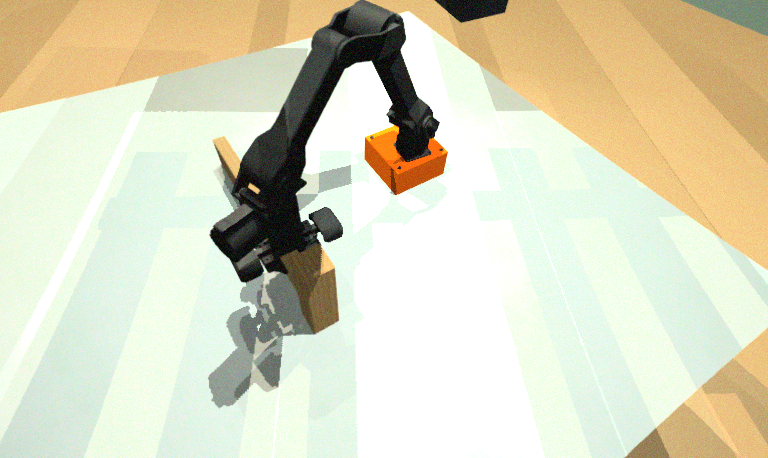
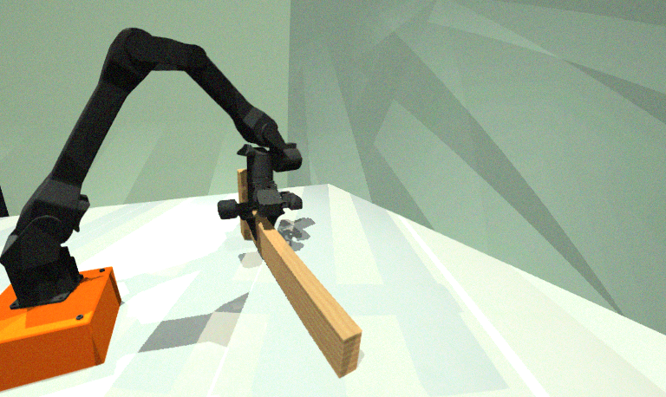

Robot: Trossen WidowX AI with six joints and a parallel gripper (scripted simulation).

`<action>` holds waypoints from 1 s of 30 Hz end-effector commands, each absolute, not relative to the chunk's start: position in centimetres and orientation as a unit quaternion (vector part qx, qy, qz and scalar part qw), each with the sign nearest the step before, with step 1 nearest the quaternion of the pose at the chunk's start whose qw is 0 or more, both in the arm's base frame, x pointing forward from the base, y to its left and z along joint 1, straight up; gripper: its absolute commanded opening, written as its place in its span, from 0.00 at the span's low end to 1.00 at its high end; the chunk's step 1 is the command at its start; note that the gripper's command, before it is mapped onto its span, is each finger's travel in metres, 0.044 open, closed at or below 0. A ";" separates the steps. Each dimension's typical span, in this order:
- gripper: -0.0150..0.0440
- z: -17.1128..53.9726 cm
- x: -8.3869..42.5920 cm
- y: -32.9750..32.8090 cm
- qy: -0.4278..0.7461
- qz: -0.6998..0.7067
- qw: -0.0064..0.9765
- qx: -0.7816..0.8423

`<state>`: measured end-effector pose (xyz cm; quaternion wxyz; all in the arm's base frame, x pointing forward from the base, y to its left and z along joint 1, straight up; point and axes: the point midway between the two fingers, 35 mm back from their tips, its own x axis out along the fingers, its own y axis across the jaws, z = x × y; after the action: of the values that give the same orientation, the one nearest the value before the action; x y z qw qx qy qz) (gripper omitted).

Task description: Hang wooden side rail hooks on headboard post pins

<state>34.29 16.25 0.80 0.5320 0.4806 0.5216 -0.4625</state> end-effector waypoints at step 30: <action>1.00 4.7 34.2 16.2 0.522 -0.460 0.532 0.482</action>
<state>34.28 16.20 4.55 0.5335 0.4853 0.5194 -0.4583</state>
